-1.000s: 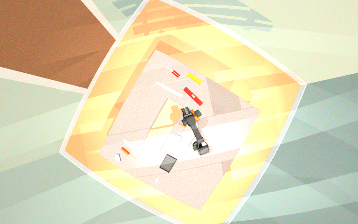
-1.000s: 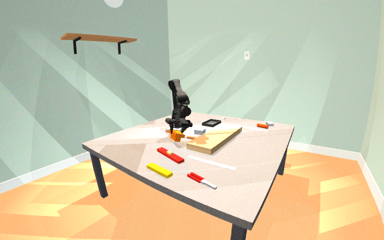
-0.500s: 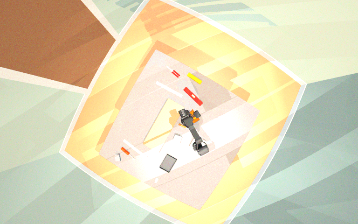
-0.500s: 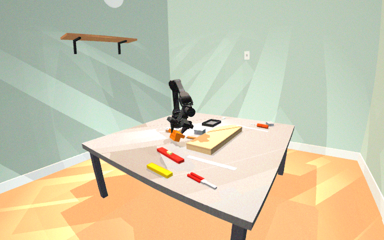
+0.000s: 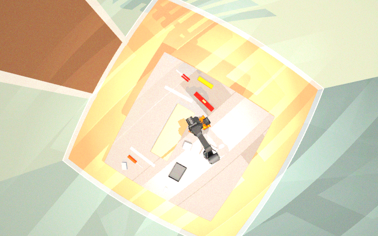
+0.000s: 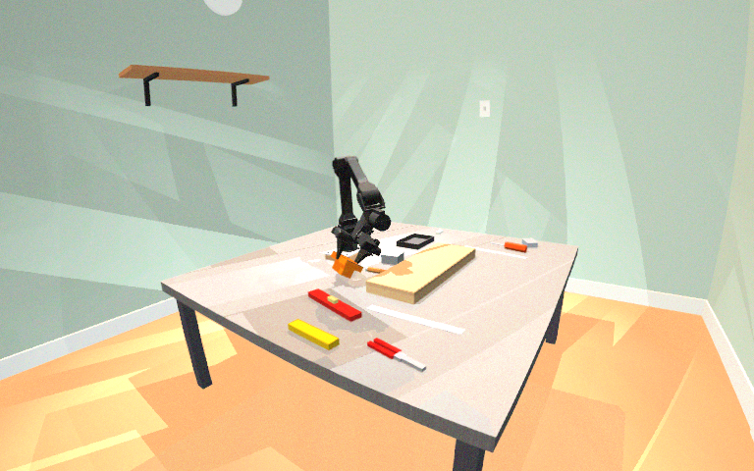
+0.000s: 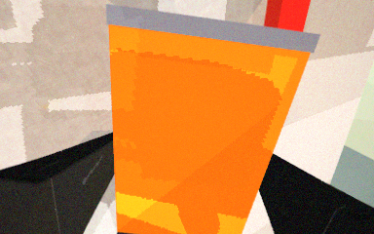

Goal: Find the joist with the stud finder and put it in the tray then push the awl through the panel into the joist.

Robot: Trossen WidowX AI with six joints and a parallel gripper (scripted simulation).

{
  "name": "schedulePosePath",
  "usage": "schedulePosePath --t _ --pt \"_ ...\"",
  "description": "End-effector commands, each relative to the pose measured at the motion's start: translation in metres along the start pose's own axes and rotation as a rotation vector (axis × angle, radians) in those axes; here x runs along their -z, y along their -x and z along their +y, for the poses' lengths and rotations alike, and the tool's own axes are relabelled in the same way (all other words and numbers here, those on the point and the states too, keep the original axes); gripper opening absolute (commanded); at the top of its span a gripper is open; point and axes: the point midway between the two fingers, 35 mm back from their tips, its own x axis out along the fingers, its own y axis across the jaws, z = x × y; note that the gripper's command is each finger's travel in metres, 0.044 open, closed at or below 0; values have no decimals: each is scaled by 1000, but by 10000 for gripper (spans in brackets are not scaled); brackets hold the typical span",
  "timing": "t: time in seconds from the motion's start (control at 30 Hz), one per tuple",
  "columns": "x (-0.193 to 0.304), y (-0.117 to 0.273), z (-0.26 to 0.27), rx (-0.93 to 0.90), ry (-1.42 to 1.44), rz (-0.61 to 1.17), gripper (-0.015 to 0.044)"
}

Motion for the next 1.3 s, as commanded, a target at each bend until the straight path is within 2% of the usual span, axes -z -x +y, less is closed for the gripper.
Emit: schedulePosePath --t 0.0,0.9,1.27 --pt "-1 0 -1 31 -7 -1 0" --pt "0 -1 7 318 -30 -5 0" --pt "-2 -17 18 307 -29 -4 0"
